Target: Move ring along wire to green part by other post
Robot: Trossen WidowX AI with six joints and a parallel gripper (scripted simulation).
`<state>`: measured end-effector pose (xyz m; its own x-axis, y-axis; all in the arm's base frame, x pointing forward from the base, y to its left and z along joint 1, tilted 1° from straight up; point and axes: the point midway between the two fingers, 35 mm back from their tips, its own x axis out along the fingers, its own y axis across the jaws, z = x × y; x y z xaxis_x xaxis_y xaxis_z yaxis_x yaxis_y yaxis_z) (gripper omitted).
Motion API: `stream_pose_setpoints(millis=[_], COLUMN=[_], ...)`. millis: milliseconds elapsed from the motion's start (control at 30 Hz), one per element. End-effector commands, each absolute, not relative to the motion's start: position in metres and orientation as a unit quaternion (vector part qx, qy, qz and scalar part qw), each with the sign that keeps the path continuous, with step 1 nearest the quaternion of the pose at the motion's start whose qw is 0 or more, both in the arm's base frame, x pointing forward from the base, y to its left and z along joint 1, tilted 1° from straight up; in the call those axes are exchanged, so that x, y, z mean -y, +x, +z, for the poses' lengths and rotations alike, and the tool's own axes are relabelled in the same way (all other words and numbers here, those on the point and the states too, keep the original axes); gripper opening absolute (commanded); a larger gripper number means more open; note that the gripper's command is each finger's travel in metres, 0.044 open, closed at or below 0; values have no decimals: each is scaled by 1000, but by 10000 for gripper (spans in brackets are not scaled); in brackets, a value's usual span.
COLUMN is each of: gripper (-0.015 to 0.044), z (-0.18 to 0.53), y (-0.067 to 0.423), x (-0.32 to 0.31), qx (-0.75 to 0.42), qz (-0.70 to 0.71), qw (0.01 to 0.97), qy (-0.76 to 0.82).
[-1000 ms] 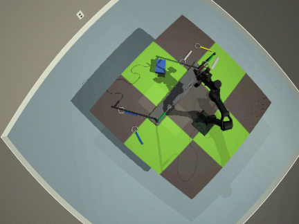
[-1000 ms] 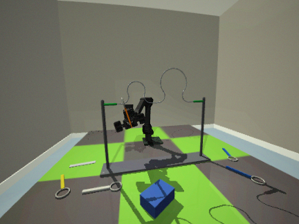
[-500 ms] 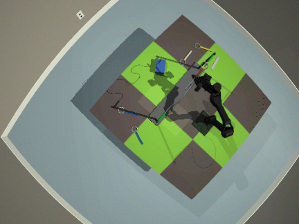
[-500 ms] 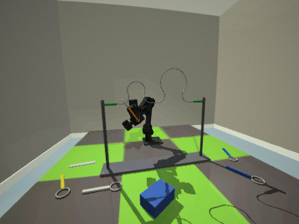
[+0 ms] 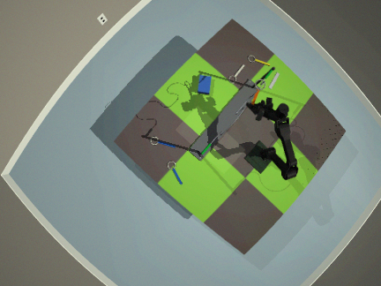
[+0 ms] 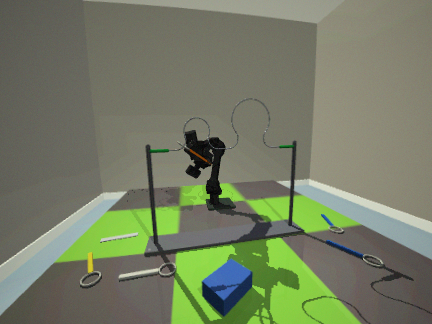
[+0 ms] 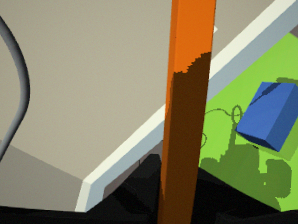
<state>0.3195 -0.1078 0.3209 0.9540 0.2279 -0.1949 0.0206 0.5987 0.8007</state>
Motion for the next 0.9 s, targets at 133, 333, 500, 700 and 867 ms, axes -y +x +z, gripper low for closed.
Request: stream_pose_setpoints(millis=[133,333,500,700,867], gripper=[-150,-150,-150,-150,-150], z=[348,369,385,405,420], y=[305,302,302,302,302], x=[97,90,86,83,82], qx=[-182,-183,-174,-162,-154], qz=[106,130,142,155,165], qw=[830,789,757,717,686], qy=[516,572,613,660,692])
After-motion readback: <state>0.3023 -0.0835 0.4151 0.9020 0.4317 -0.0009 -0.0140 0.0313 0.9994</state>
